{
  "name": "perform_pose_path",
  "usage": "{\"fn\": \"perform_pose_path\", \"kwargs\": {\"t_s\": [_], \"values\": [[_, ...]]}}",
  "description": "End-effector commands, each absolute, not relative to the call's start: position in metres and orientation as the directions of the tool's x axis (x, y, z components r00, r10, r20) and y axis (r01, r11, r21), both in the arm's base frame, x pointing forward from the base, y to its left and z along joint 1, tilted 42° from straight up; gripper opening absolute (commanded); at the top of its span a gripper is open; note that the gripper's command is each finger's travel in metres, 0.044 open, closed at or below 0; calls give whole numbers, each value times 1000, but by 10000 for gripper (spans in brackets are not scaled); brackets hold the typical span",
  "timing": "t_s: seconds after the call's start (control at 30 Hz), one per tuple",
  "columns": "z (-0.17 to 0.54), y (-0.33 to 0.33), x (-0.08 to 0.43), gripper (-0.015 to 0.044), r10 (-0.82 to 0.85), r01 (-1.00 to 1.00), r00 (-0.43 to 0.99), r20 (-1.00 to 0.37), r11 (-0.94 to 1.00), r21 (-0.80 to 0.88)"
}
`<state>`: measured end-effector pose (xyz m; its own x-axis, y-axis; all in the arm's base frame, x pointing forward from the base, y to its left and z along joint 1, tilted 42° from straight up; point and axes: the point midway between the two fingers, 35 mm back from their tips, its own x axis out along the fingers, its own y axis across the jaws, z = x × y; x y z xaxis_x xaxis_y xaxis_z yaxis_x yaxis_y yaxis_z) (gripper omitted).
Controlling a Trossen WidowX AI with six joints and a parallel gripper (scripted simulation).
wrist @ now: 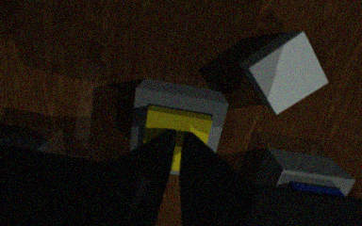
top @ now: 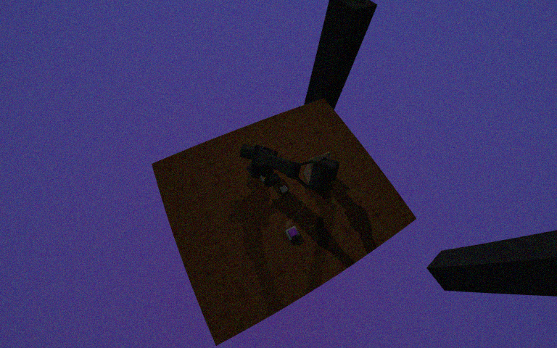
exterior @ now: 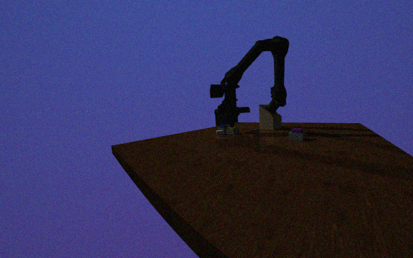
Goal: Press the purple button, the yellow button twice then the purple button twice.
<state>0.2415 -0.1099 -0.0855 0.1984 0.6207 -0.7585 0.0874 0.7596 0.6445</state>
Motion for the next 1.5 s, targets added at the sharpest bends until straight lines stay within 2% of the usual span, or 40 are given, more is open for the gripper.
{"fn": "perform_pose_path", "kwargs": {"t_s": [0.0, 0.37, 0.53, 1.47], "values": [[-87, -106, 239, 20, 630, 98, 193, -752, 751, 653], [-87, -106, 239, 20, 630, 98, 193, -752, 751, 653], [-62, -128, 232, 20, 629, 98, 193, -753, 752, 652], [-87, -106, 239, 20, 630, 98, 193, -752, 751, 653]]}}
